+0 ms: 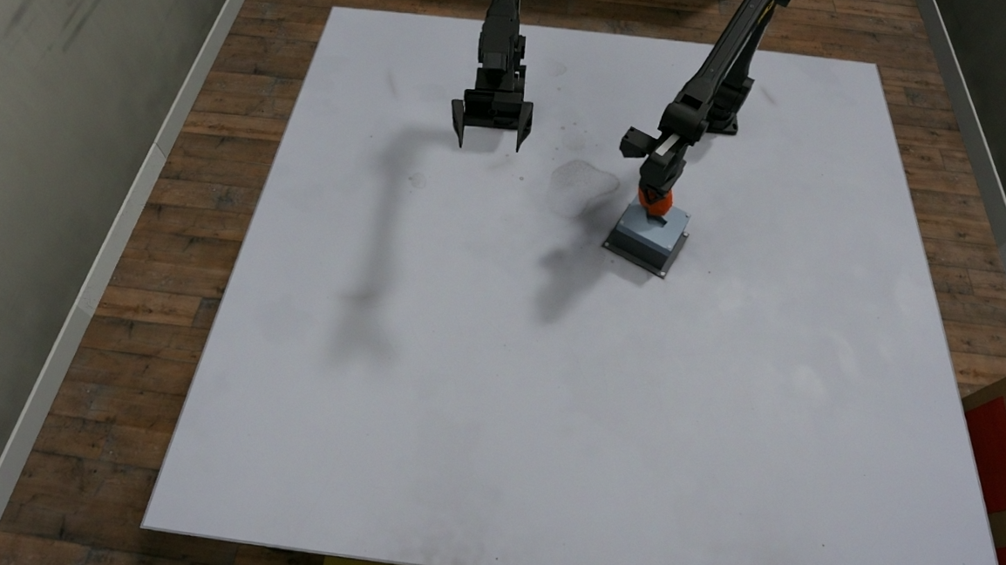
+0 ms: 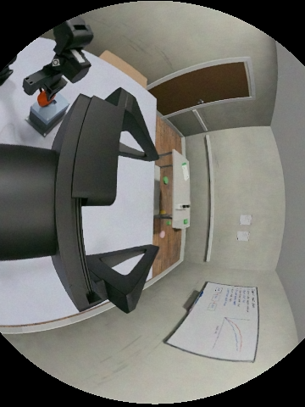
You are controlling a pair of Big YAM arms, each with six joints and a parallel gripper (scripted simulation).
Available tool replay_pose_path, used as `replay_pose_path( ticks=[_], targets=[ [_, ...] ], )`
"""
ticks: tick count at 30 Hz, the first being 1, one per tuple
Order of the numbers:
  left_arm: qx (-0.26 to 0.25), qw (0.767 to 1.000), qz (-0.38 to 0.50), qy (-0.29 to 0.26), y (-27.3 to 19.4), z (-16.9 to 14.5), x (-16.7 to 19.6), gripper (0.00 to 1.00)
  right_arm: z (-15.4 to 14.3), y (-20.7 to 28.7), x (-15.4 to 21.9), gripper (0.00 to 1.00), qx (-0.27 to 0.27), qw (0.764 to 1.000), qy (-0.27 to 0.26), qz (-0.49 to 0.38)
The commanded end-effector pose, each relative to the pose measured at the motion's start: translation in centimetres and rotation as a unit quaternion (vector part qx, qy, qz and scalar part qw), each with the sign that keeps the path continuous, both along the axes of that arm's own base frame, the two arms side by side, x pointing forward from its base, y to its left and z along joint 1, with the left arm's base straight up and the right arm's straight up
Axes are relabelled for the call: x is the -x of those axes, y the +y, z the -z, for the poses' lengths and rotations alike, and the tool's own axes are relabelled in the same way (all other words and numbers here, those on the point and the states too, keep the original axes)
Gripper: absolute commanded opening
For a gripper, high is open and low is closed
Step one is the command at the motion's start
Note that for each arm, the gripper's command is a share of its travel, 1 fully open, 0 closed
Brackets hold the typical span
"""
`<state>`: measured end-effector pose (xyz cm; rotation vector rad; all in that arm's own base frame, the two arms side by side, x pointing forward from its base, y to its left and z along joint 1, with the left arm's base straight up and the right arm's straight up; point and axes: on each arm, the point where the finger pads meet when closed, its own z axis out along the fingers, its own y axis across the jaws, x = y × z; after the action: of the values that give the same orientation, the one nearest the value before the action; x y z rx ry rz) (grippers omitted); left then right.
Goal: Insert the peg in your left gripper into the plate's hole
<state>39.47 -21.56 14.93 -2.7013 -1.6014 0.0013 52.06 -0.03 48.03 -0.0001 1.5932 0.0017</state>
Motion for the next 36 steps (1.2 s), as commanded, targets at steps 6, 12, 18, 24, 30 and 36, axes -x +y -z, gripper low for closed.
replay_pose_path(
  ticks=[6, 12, 18, 24, 30, 36],
  targets=[
    [0.008, 1.000, 0.001, -0.013, -0.3, -1.0, -0.5, 0.00, -1.2, 0.0, 0.1, 1.00, 0.001, 1.000, -0.011, 0.001],
    [0.008, 1.000, 0.001, -0.013, -0.3, -1.0, -0.5, 0.00, -1.2, 0.0, 0.1, 1.00, 0.001, 1.000, -0.011, 0.001],
    [0.008, 1.000, 0.001, -0.013, -0.3, -1.0, -0.5, 0.46, -1.2, 0.0, 0.1, 1.00, 0.001, 1.000, -0.011, 0.001],
    [0.008, 1.000, 0.001, -0.014, -0.4, -1.1, -0.6, 0.46, -1.1, 5.0, 3.3, 1.00, 0.001, 0.999, 0.017, -0.050],
    [0.009, 1.000, 0.001, -0.015, -0.4, -1.2, -0.7, 0.46, 1.7, 15.1, 13.4, 1.00, 0.016, 0.979, 0.093, -0.183],
    [0.009, 1.000, 0.001, -0.016, -0.4, -1.3, -0.8, 0.46, 2.5, 18.8, 20.5, 1.00, 0.029, 0.957, 0.125, -0.260]
  ],
)
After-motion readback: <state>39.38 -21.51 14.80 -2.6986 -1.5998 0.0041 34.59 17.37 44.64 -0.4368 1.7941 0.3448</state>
